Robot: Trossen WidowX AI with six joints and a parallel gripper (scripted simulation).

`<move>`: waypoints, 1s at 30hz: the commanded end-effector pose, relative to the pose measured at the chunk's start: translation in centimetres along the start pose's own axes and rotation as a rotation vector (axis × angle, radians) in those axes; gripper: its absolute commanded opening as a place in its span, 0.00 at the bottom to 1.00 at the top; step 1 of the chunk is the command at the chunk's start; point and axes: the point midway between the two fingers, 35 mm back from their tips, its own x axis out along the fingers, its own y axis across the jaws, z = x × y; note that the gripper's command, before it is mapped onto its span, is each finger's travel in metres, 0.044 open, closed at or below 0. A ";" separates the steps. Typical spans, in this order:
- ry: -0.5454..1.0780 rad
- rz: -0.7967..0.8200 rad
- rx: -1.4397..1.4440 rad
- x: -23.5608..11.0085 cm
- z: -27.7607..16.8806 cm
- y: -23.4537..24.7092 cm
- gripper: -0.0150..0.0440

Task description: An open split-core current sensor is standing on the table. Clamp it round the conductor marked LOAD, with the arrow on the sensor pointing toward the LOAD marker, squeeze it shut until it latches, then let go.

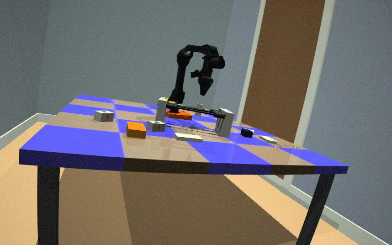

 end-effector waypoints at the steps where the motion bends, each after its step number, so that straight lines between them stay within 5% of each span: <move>1: 0.001 -0.003 0.006 0.0 0.0 -0.1 1.00; 11: 0.014 -0.008 -0.041 0.0 0.5 -0.1 1.00; 19: 0.208 0.007 -0.536 -0.3 5.8 -1.9 1.00; 30: 0.365 0.259 -1.021 -0.5 9.9 -4.9 1.00</move>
